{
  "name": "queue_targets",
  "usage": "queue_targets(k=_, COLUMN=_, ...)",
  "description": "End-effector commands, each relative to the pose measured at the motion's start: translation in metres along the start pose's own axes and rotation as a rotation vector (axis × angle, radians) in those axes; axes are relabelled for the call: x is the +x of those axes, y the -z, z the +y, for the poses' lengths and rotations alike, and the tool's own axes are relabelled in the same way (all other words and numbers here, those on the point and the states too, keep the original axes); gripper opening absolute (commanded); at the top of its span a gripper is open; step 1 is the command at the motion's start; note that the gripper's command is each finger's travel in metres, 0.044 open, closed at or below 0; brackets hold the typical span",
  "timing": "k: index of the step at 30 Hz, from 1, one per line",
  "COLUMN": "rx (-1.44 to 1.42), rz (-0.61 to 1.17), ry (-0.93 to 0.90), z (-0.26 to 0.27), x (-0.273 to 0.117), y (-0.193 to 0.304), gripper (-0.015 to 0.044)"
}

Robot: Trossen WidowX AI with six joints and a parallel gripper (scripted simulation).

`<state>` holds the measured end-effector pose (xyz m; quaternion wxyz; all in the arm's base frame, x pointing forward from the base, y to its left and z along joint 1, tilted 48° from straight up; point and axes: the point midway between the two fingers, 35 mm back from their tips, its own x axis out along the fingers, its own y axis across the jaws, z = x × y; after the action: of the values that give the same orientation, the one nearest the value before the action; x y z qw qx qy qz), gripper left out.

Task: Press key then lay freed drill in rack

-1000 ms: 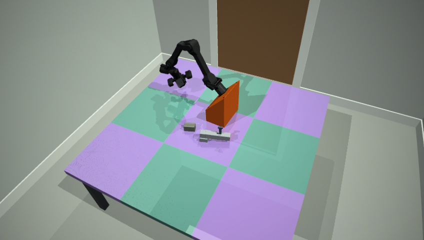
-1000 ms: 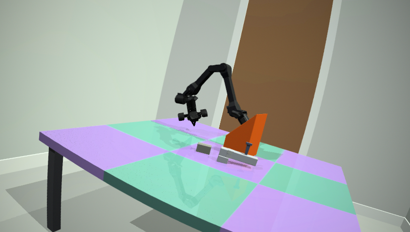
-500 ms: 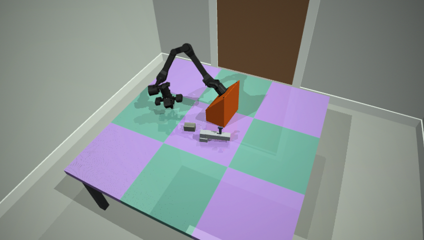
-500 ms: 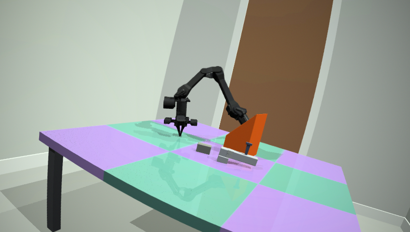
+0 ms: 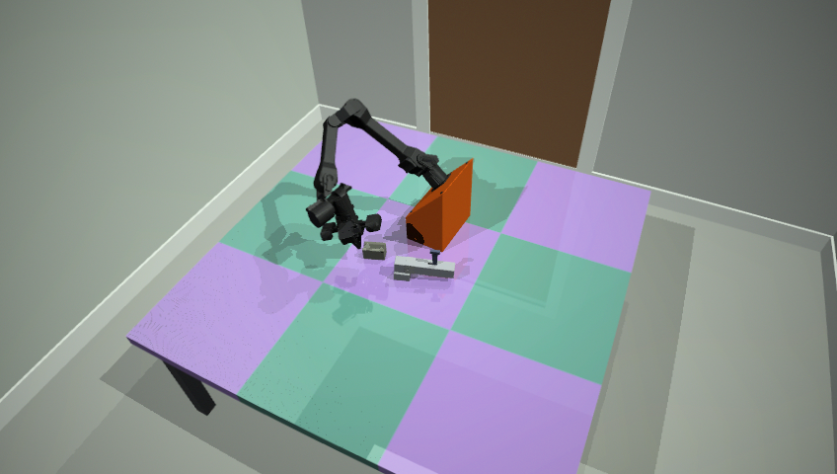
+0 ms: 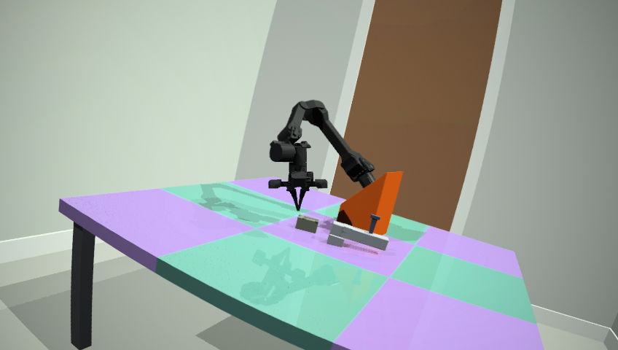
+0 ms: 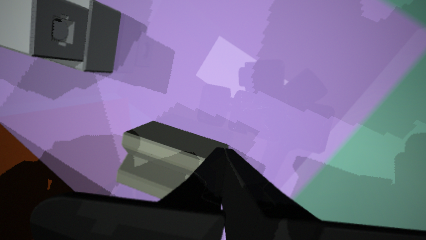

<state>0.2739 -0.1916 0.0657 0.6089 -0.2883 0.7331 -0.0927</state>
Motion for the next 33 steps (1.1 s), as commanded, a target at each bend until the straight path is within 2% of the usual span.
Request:
queue_targets(k=1, rx=-0.077, rz=0.032, ry=-0.029, z=0.056, x=0.002, y=-0.032, gripper=0.0)
queue_targets(k=9, rx=-0.036, rz=0.094, ry=0.018, z=0.142, x=-0.001, y=-0.066, gripper=0.0)
queue_targets(k=17, rx=0.079, rz=0.118, ry=0.208, z=0.248, x=-0.001, y=-0.072, gripper=0.0)
queue_targets(k=33, rx=0.089, rz=0.114, ry=0.228, z=0.253, x=0.01, y=-0.07, gripper=0.0)
